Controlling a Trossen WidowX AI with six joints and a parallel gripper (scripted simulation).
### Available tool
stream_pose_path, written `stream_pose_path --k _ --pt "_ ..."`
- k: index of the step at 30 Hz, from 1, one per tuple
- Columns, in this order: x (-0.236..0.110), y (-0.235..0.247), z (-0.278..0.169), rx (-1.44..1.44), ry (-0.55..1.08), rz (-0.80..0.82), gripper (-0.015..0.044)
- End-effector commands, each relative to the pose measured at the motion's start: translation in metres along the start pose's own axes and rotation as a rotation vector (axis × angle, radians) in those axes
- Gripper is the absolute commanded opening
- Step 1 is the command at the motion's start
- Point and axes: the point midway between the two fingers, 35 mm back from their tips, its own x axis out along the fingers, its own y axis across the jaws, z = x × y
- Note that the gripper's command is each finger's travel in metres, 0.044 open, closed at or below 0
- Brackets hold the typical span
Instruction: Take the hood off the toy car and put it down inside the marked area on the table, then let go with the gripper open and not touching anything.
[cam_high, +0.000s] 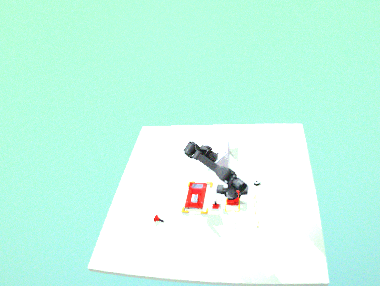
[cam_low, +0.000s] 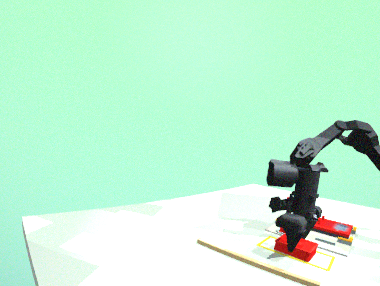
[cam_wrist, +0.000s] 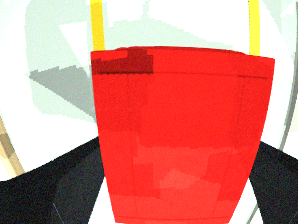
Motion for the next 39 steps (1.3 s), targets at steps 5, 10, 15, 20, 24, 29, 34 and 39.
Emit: stream_pose_path --k 5,10,15,20,24,29,34,39 --pt "0.0 0.0 0.0 0.0 0.0 0.0 0.0289" --pt "0.0 0.0 0.0 0.0 0.0 0.0 0.042" --pt "-0.03 0.002 0.002 -0.001 0.002 -0.002 0.044" --pt "-0.073 0.002 0.0 -0.001 0.005 -0.009 0.044" --pt "-0.073 0.002 0.0 -0.001 0.005 -0.009 0.044" --pt "-0.073 0.002 0.0 -0.001 0.005 -0.009 0.044" --pt "-0.073 0.002 0.0 -0.001 0.005 -0.009 0.044" --pt "-0.073 0.002 0.0 -0.001 0.005 -0.009 0.044"
